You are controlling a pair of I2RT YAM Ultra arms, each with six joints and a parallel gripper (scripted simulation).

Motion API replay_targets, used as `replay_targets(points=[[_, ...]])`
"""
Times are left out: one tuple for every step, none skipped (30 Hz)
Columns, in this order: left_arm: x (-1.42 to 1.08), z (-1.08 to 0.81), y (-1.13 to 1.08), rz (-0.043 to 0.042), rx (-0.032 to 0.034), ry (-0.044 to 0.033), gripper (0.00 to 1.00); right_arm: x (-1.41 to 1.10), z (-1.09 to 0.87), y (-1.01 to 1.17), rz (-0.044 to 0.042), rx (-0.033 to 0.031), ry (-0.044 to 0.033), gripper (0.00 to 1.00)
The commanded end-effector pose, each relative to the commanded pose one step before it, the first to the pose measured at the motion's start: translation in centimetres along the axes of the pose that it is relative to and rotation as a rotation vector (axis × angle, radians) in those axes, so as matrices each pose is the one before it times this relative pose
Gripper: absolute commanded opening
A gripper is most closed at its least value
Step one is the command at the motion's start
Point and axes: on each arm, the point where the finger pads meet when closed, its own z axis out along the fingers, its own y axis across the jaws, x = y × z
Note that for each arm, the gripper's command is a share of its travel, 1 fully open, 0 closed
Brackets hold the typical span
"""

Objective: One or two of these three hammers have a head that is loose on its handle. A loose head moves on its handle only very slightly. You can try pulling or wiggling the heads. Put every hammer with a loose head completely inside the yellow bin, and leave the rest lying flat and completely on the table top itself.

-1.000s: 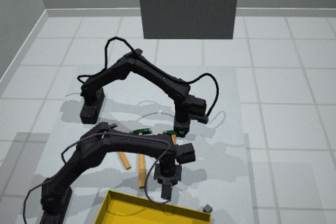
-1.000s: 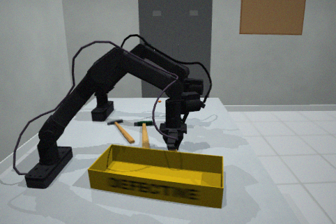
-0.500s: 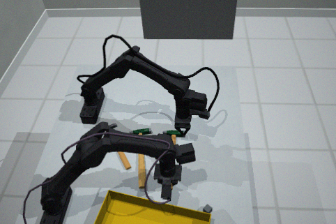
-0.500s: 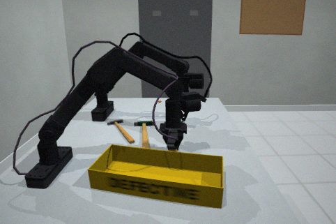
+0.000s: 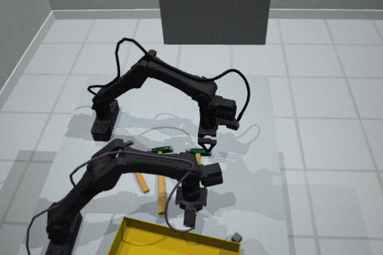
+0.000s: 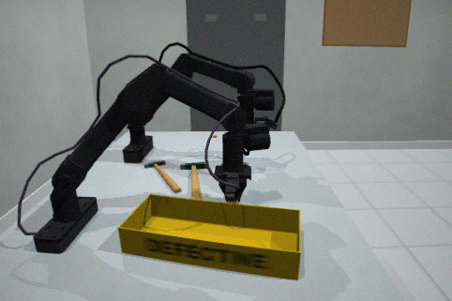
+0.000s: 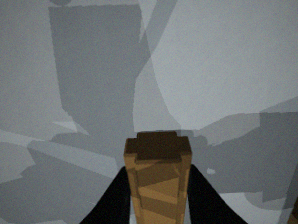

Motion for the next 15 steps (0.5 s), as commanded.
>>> replay_targets(points=[[0.166, -1.008, 0.064, 0.00251, 0.00165, -0.0004, 1.0, -0.434, -0.7, 0.302, 0.00498, -0.02021, -0.01342, 0.26], [-0.104, -0.001, -0.04, 0.01148, 0.00178, -0.00414, 1.0, 0.0, 0.0, 0.0, 0.0, 0.0, 0.0, 0.26], [-0.383, -0.436, -0.091, 0.0195, 0.01566, -0.01965, 1.0, 0.0, 0.0, 0.0, 0.0, 0.0, 0.0, 0.26], [-0.555, -0.003, -0.103, 0.02346, 0.00747, -0.02391, 1.0, 0.0, 0.0, 0.0, 0.0, 0.0, 0.0, 0.26], [0.026, 0.291, 0.044, 0.03428, 0.00455, -0.00389, 1.0, 0.0, 0.0, 0.0, 0.0, 0.0, 0.0, 0.26], [-0.216, 0.014, -0.059, 0.03748, 0.00662, -0.01398, 1.0, 0.0, 0.0, 0.0, 0.0, 0.0, 0.0, 0.26], [-0.217, 0.018, -0.053, 0.04827, 0.00811, -0.01642, 1.0, 0.0, 0.0, 0.0, 0.0, 0.0, 0.0, 0.26], [0.013, 0.027, 0.036, 0.0426, 0.00623, -0.01078, 1.0, 0.0, 0.0, 0.0, 0.0, 0.0, 0.0, 0.26], [0.048, 0.028, 0.032, 0.04556, 0.00692, -0.01051, 1.0, 0.0, 0.0, 0.0, 0.0, 0.0, 0.0, 0.26], [0.156, 0.03, 0.042, 0.04268, 0.0068, -0.0075, 1.0, 0.0, 0.0, 0.0, 0.0, 0.0, 0.0, 0.26], [0.26, 0.042, 0.074, 0.0537, 0.00807, -0.00913, 1.0, 0.0, 0.0, 0.0, 0.0, 0.0, 0.0, 0.26], [0.269, 0.037, 0.04, 0.0491, 0.00809, -0.0075, 1.0, 0.0, 0.0, 0.0, 0.0, 0.0, 0.0, 0.26], [0.208, 0.031, 0.041, 0.03971, 0.00603, -0.00691, 1.0, 0.0, 0.0, 0.0, 0.0, 0.0, 0.0, 0.26], [0.0, 0.0, 0.0, 0.0, 0.0, 0.0, 1.0, 0.0, 0.0, 0.0, 0.0, 0.0, 0.0, 0.26], [0.0, 0.0, 0.0, 0.0, 0.0, 0.0, 1.0, 0.0, 0.0, 0.0, 0.0, 0.0, 0.0, 0.26]])
